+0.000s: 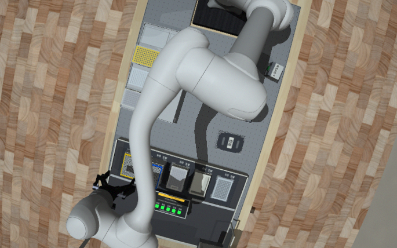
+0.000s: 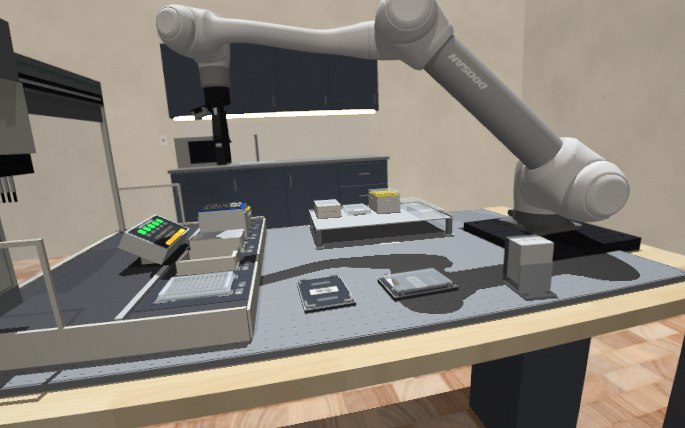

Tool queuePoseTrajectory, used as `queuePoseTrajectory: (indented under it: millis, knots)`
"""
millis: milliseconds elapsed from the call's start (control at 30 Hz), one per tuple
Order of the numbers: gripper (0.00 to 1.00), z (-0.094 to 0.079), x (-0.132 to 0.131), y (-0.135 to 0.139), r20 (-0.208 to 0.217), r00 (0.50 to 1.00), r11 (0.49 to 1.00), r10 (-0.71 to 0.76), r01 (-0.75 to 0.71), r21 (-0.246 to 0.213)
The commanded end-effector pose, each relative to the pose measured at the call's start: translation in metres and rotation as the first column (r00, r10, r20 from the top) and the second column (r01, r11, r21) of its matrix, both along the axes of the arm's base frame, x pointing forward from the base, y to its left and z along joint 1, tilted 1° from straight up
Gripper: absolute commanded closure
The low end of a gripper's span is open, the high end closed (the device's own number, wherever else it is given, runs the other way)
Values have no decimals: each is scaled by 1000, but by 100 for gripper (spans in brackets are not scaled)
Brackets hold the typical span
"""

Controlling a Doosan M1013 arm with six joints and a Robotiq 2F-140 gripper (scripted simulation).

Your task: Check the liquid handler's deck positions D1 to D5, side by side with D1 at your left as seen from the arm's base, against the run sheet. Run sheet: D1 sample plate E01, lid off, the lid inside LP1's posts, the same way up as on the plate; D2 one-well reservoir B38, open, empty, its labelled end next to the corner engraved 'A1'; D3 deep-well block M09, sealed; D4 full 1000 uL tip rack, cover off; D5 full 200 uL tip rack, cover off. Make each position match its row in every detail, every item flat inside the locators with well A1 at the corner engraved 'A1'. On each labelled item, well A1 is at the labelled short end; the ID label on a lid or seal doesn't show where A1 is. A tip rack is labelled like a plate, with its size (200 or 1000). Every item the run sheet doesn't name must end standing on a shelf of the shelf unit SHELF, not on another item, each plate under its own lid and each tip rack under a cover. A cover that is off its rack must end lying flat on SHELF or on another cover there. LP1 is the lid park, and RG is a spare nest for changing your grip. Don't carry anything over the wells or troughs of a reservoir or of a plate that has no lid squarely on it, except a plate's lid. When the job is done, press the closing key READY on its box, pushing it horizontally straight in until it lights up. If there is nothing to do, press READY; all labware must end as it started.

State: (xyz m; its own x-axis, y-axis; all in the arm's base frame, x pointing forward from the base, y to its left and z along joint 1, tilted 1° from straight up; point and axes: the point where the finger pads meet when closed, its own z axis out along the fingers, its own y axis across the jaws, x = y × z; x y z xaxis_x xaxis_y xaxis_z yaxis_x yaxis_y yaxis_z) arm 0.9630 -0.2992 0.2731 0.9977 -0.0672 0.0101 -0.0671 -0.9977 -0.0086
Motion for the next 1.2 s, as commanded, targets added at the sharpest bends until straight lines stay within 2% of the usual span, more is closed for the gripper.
queuePoseTrajectory:
  millis: [0,300,1167]
  knots:
    - [21,10,0,-1,3,1000,1000,-8,8,4]
    - [21,21,0,-1,2,1000,1000,-8,8,4]
    - [21,20,0,-1,3,1000,1000,-3,3,1]
